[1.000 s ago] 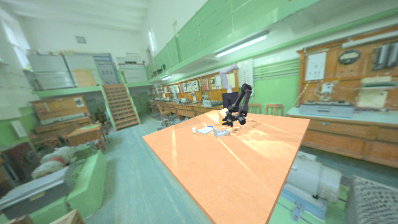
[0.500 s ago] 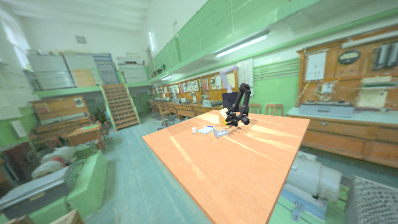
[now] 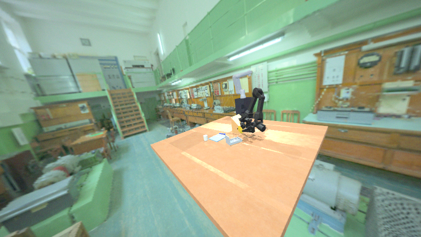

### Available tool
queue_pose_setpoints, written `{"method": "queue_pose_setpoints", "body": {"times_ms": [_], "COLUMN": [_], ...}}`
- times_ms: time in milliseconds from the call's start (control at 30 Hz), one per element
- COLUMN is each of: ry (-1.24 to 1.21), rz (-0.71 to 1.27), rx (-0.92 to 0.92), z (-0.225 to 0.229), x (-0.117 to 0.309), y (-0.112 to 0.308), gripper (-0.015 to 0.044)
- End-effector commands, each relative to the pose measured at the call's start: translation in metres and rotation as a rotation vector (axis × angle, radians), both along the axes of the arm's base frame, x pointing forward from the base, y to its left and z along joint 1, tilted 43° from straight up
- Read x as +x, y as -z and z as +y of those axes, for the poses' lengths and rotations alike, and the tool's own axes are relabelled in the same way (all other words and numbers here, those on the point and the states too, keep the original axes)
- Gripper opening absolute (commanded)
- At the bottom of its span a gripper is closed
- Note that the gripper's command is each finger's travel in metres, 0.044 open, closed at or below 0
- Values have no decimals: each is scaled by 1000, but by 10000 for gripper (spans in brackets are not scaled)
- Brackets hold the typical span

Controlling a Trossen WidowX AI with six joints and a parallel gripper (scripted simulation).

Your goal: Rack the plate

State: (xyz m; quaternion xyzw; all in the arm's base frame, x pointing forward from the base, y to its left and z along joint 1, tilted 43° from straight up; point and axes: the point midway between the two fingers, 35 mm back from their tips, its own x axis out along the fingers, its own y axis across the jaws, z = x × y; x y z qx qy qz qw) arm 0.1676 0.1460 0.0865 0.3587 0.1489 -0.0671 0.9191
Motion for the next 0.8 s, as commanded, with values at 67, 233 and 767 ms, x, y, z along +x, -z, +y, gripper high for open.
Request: {"method": "queue_pose_setpoints", "body": {"times_ms": [67,233,767], "ry": [2,2,2], "rz": [-7,-4,-6], "rx": [5,3,10], "z": [1,8,17], "x": [1,4,20], "y": [2,10,30], "gripper": [0,0,0]}}
